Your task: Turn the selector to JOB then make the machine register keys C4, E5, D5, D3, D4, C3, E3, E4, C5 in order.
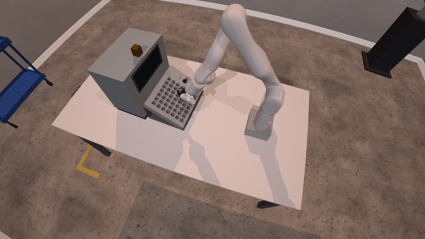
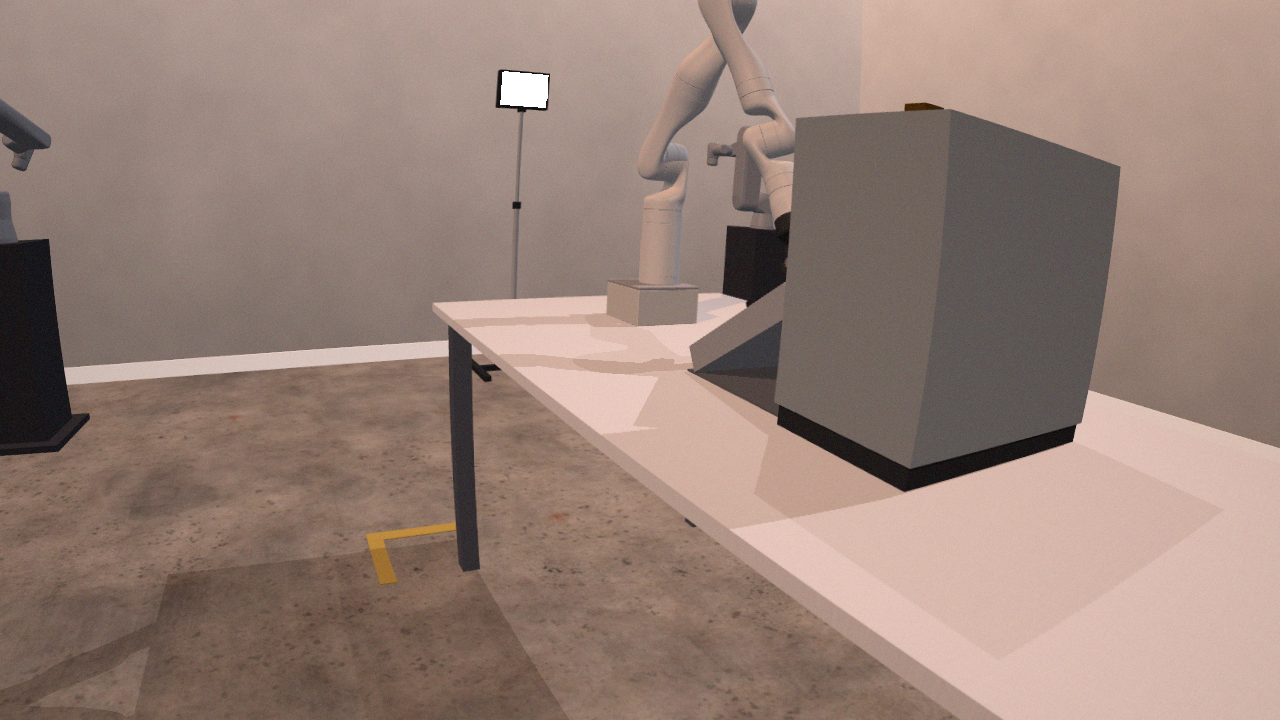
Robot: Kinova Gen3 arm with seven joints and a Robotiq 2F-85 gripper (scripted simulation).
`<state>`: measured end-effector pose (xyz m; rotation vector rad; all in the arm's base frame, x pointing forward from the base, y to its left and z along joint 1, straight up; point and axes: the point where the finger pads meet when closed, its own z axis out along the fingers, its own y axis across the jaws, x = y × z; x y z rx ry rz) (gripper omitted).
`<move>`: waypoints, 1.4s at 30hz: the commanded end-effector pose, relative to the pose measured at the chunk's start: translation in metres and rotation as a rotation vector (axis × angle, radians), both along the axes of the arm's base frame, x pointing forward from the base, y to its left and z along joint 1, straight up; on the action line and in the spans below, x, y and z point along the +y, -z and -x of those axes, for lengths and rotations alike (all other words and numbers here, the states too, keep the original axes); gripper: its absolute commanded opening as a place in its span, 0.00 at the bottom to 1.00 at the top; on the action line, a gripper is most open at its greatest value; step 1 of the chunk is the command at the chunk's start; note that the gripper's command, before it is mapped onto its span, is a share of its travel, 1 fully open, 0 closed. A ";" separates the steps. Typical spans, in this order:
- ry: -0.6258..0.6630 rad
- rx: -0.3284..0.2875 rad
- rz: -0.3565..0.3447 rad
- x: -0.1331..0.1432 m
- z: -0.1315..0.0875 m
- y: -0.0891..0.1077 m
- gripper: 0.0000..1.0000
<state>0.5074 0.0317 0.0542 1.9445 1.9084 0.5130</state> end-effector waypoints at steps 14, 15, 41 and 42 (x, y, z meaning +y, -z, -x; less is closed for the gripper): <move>0.002 -0.002 0.000 -0.001 -0.010 0.016 0.10; 0.002 -0.002 0.000 -0.001 -0.010 0.016 0.10; 0.002 -0.002 0.000 -0.001 -0.011 0.018 0.10; 0.002 -0.002 0.000 -0.001 -0.011 0.018 0.10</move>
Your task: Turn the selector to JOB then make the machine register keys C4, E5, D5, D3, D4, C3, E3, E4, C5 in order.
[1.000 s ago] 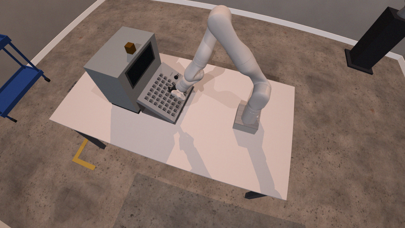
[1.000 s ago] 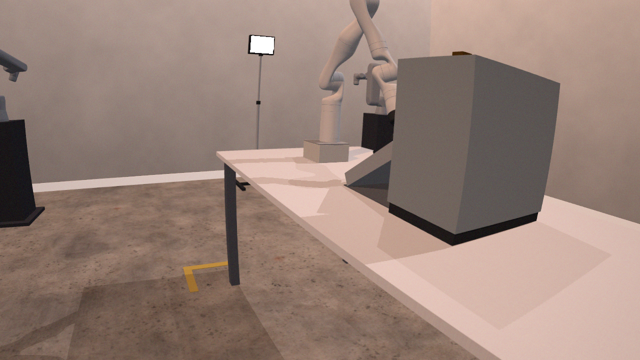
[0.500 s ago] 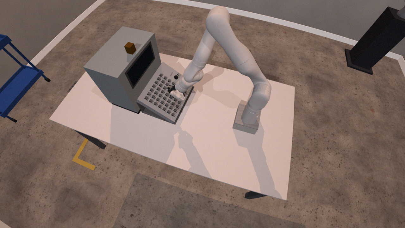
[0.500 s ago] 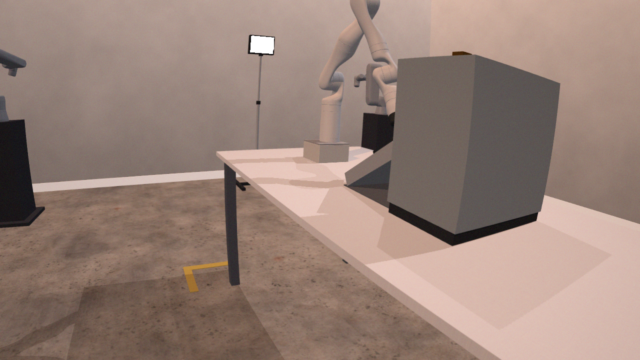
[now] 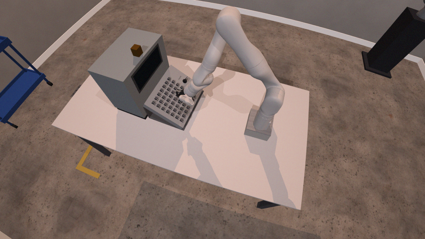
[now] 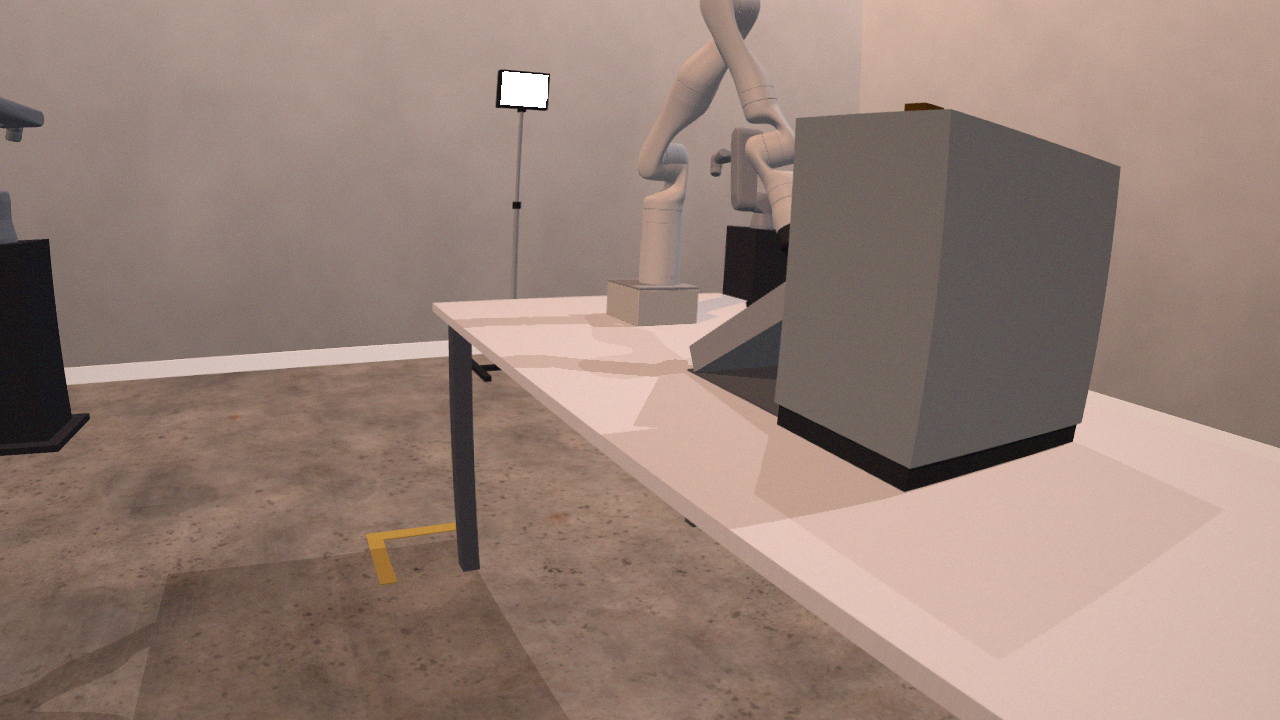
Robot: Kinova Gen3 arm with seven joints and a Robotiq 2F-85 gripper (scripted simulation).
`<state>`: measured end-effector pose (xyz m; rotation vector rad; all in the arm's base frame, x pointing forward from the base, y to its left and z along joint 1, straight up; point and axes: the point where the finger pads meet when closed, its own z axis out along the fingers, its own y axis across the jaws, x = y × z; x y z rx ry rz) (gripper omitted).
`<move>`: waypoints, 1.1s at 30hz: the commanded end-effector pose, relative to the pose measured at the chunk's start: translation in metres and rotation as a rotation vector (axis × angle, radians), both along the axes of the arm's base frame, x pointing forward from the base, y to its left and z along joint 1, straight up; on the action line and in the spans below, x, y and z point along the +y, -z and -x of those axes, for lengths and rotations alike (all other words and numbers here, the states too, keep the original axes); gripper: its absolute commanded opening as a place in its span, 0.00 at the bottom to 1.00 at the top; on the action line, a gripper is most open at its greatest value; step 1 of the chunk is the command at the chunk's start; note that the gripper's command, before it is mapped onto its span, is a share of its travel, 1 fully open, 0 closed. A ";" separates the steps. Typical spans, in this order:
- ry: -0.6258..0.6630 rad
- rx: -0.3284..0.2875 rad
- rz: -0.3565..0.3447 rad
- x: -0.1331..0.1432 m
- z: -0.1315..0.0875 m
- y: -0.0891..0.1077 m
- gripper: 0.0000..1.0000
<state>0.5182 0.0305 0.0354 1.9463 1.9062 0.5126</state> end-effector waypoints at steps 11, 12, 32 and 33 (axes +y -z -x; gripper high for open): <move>0.000 -0.002 0.000 0.000 -0.002 0.001 0.10; 0.000 -0.002 0.000 0.000 -0.002 0.001 0.10; 0.000 -0.002 0.000 0.000 -0.005 0.007 0.10; 0.000 -0.002 0.000 0.000 -0.005 0.007 0.10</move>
